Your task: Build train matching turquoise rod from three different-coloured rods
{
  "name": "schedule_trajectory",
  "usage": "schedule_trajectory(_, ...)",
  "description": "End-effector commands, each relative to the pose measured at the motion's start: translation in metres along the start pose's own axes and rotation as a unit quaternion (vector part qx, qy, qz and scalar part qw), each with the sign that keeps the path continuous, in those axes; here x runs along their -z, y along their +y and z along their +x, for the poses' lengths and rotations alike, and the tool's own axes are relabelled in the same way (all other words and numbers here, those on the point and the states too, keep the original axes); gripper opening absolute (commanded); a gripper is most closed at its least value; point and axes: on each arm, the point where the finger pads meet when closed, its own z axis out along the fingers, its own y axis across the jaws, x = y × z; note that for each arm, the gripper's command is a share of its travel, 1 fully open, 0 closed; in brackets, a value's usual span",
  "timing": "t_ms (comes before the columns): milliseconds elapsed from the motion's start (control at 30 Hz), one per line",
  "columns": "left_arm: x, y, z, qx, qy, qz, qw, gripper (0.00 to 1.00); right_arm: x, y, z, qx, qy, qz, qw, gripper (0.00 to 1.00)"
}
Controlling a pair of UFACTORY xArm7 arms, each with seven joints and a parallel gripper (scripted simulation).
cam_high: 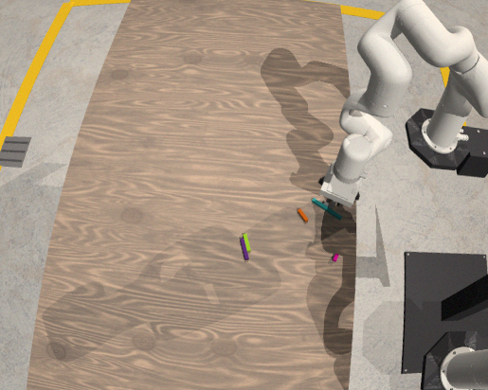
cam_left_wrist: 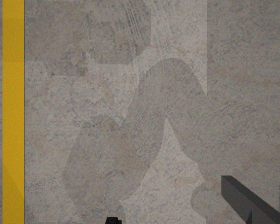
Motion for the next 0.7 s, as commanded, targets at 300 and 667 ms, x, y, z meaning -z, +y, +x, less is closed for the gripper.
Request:
schedule_trajectory(300, 0.0019, 0.0001, 0.0012, 0.000, 0.002, 0.000, 1.000, 1.00, 0.0006, 0.0007, 0.0008, 0.000, 0.001, -0.001, 1.000, 0.26)
schedule_trajectory(667, 0.0019, 0.0001, 0.0012, 0.000, 0.002, 0.000, 1.000, 1.00, 0.0006, 0.0007, 0.0008, 0.000, 0.001, -0.001, 1.000, 0.06)
